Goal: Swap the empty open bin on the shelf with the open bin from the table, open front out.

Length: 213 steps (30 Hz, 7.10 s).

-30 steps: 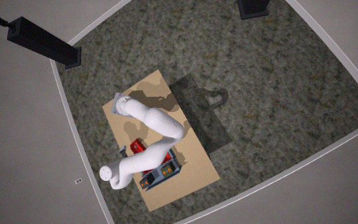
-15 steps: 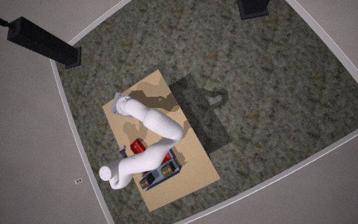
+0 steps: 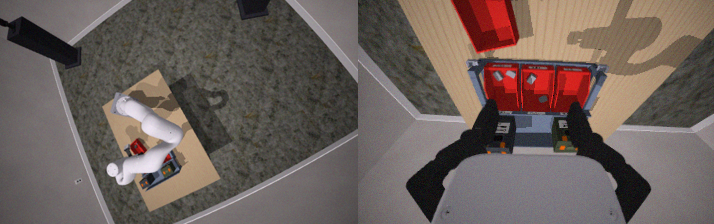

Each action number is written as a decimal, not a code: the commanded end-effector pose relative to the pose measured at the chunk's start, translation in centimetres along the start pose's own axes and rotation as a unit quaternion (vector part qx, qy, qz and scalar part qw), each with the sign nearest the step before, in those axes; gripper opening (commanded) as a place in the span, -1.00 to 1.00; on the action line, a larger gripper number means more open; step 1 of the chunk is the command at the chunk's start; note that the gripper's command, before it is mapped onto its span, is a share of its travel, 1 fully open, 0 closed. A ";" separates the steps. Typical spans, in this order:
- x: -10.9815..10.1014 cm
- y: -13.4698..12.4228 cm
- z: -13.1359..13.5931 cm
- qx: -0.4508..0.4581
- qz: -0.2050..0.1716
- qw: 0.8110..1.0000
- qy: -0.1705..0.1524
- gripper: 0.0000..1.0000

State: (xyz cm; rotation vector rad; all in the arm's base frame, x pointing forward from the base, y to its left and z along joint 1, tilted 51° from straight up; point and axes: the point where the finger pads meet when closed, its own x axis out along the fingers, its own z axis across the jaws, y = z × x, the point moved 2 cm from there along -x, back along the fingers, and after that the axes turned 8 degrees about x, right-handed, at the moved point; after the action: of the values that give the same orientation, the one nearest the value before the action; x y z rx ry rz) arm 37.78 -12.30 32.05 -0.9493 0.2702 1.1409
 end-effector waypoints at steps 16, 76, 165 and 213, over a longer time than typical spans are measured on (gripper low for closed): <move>3.2 -0.2 -0.2 -0.001 -0.001 1.000 0.000 1.00; 3.2 -0.2 -0.2 -0.001 -0.001 1.000 0.000 -1.00; 10.4 5.2 -16.6 -0.104 -0.001 0.995 0.001 -1.00; 10.5 5.2 -16.6 -0.104 -0.001 0.995 0.001 -0.49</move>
State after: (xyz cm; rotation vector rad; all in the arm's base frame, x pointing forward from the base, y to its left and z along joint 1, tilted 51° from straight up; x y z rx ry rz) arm 42.25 -17.51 12.94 -1.1313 0.1528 1.1829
